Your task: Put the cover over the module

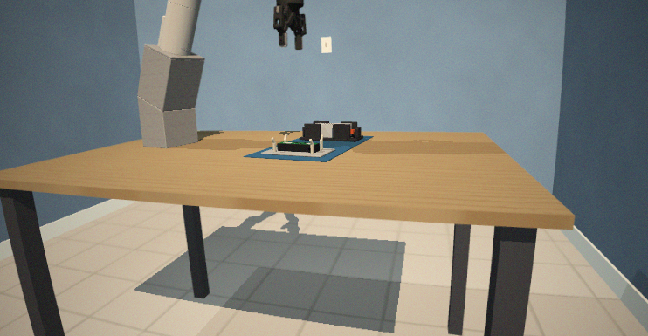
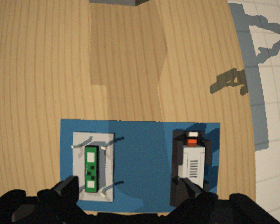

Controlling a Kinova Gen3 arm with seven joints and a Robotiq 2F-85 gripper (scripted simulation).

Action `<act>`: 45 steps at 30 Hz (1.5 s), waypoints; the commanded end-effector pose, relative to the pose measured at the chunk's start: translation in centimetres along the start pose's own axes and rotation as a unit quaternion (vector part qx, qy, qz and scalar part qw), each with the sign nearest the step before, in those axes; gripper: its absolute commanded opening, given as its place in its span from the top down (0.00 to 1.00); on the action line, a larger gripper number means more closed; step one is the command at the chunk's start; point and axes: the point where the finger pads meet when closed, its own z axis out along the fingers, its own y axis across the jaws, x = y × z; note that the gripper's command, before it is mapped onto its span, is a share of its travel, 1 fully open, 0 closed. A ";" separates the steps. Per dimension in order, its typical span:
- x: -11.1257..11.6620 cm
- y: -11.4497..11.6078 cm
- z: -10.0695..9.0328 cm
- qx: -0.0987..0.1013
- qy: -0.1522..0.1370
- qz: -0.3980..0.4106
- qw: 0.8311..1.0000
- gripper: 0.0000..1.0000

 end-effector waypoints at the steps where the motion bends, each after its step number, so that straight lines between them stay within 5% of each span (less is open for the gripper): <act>1: -0.3 1.1 -0.7 -0.004 -0.003 -0.002 1.000 0.00; 8: -0.9 3.5 -2.6 -0.005 -0.005 0.000 1.000 0.00; 15: -0.9 3.5 -2.6 -0.005 -0.005 0.000 1.000 0.00; 25: -2.2 6.4 2.4 -0.005 -0.005 0.000 1.000 0.00; 33: -2.6 6.8 2.6 -0.007 -0.007 0.002 1.000 0.00; 42: -3.8 9.5 7.2 -0.005 -0.005 0.000 1.000 0.00; 45: -3.8 9.5 7.2 -0.005 -0.005 0.000 1.000 0.00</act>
